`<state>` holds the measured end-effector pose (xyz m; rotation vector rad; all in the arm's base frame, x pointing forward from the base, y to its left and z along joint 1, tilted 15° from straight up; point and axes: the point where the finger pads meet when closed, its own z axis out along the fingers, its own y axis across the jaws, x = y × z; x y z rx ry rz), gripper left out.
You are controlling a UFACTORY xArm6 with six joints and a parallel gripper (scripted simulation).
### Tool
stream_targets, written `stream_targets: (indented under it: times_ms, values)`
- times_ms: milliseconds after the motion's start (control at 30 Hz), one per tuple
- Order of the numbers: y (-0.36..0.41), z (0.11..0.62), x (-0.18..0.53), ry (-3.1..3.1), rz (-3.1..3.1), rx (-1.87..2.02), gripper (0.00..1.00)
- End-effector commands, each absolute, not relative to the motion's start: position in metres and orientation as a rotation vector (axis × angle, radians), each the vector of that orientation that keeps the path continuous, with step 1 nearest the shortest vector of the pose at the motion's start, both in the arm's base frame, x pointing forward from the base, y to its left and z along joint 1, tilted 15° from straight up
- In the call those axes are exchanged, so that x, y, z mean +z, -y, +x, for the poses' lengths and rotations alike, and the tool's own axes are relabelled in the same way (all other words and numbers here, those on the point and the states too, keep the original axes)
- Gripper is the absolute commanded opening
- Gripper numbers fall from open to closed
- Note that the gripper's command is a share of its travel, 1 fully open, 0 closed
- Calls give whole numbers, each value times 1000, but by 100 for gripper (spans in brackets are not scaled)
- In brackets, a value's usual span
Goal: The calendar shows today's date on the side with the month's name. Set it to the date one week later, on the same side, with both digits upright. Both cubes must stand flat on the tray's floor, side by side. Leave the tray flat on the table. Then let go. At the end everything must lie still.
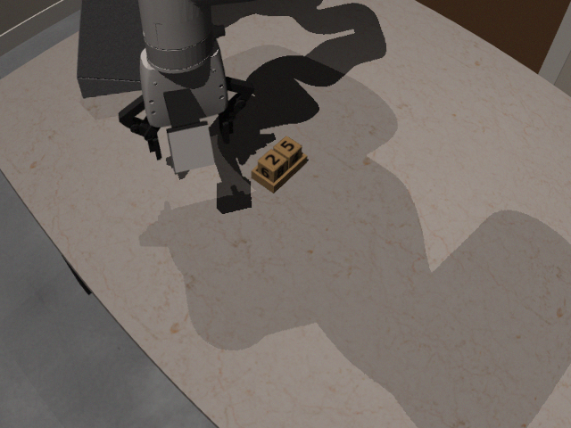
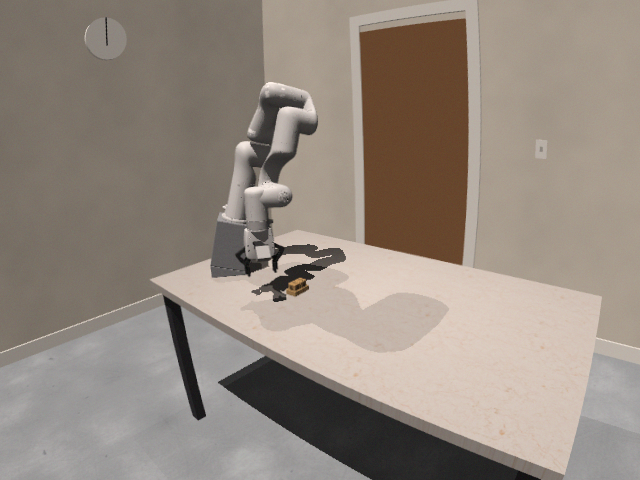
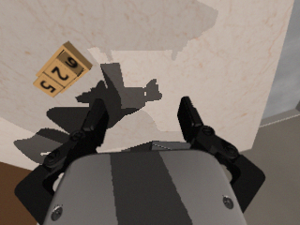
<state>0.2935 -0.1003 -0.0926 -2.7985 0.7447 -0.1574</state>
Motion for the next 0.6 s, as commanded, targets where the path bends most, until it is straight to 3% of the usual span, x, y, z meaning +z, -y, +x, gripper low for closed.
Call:
stream_targets:
  times_ms: [0,567]
  values:
    - [98,298,-89,-586,-2842,-180,100]
    - [80,318,-75,277,-2926,-273,100]
